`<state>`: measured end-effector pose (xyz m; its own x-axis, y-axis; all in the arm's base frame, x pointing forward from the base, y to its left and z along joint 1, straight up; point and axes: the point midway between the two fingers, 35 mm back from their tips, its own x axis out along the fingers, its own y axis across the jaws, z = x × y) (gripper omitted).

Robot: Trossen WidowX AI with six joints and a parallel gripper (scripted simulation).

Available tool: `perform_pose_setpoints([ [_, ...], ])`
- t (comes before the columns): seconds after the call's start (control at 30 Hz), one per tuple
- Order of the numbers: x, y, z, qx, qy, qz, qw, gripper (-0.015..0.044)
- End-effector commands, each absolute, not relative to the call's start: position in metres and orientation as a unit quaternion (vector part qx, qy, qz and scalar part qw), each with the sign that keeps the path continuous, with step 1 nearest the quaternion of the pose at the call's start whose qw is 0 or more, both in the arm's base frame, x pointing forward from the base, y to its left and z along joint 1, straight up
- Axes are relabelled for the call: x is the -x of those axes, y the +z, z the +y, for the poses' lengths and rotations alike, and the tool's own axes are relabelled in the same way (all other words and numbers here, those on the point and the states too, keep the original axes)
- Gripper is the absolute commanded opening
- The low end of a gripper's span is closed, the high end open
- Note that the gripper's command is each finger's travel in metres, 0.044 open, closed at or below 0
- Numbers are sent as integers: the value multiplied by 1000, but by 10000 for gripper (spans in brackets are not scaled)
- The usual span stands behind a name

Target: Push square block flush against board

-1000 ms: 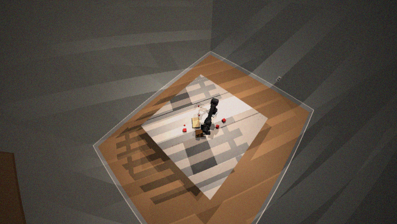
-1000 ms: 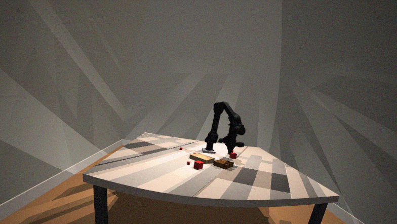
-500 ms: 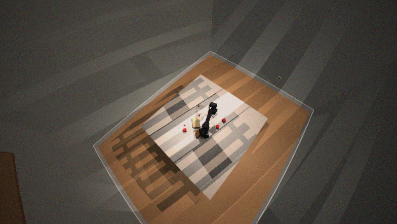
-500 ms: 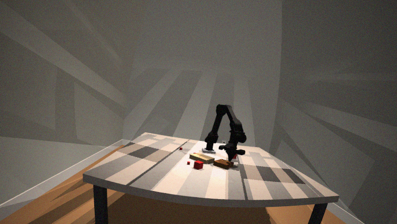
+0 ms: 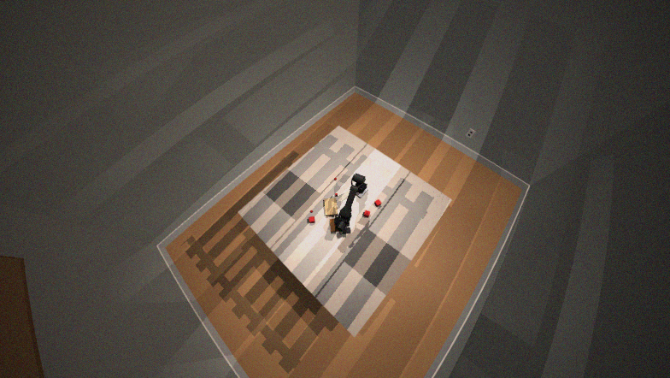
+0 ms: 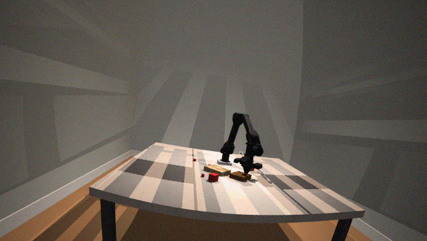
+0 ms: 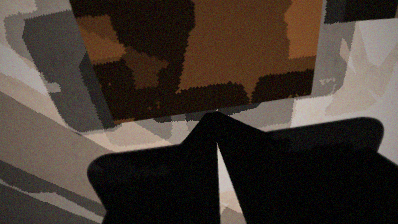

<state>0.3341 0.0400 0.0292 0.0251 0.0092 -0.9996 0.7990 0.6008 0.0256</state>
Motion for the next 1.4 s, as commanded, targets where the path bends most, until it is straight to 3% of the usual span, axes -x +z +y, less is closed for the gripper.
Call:
perform_pose_setpoints([
  [0.0, -340, 31, 36, -322, -308, 624, 642, 0],
  [0.87, -362, 32, 4, -322, -309, 623, 643, 0],
  [1.37, -351, 32, 21, -322, -308, 624, 642, 0],
])
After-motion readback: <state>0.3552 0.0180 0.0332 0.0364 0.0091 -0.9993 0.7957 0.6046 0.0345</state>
